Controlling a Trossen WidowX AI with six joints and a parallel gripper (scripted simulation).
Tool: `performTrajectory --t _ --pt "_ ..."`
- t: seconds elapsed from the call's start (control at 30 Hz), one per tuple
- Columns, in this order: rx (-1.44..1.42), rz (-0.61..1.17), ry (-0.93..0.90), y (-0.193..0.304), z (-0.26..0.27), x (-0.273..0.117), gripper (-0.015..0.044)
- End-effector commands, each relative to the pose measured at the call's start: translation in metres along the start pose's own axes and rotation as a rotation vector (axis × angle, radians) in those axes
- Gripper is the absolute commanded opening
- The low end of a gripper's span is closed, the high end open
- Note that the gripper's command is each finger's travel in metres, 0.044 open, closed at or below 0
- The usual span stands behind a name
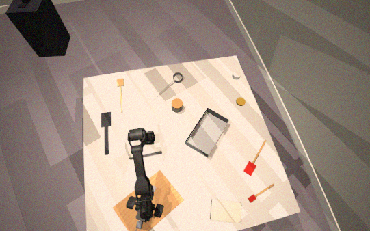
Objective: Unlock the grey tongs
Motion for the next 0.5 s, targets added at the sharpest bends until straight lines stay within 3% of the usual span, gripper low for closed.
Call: performTrajectory --t 0.0,0.47 --pt "-0.009 -0.078 -0.007 -0.002 0.001 -0.008 -0.015" --pt "-0.006 -0.339 -0.028 0.002 0.001 -0.031 -0.015"
Point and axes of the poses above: the point midway between the two fingers, 35 mm back from their tips, its own x axis out along the fingers, its own z axis across the jaws, y = z × x, the point moved 3 cm from there along -x, back along the fingers, and after that the axes turned 8 degrees about x, right-handed, at the moved point
